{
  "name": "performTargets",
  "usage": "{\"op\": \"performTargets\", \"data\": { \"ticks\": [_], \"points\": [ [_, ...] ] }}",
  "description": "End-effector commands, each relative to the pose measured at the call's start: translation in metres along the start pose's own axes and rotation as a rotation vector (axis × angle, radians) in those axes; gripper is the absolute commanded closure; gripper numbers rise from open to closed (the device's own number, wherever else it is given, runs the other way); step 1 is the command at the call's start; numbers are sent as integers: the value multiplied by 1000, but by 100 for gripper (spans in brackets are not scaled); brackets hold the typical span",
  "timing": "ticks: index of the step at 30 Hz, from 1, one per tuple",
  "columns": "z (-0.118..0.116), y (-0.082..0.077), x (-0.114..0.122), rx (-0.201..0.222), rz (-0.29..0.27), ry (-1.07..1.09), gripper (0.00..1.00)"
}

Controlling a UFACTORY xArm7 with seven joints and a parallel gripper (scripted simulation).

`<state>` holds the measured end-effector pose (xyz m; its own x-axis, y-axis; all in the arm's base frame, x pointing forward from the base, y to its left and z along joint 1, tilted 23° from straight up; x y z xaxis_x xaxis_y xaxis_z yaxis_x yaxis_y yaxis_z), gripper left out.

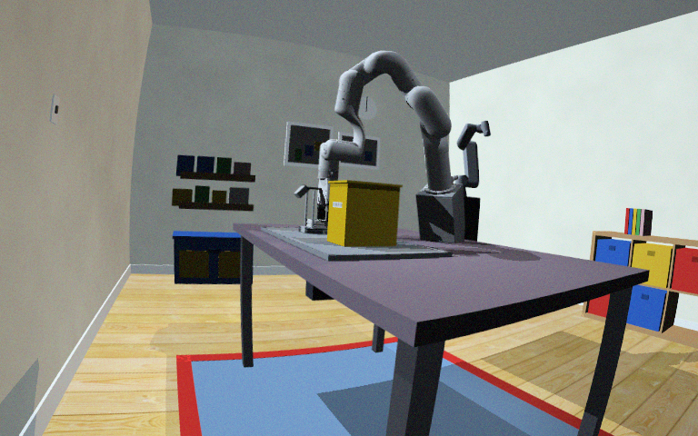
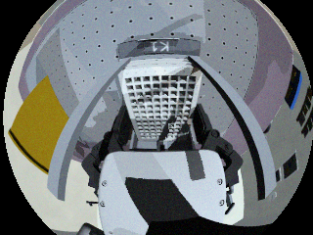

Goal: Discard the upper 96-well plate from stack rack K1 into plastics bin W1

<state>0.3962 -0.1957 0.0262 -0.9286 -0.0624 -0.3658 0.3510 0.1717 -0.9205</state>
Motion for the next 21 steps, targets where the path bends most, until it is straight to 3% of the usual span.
{"op": "performTargets", "data": {
  "ticks": [1,11,12,21],
  "points": [
    [1,-1,-1,3,2,0,0],
    [1,-1,-1,3,2,0,0],
    [1,-1,-1,3,2,0,100],
    [1,-1,-1,3,2,0,100]
  ]
}}
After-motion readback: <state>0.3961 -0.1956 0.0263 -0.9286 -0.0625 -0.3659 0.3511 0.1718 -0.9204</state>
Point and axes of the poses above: the point where the finger pads meet when closed, its own y axis out along the fingers, its own z axis across the jaws, x = y × z, the point moved 6 cm from there along -y, back along the fingers, and after that the axes turned 10 degrees about -y, right-handed, at the moved point
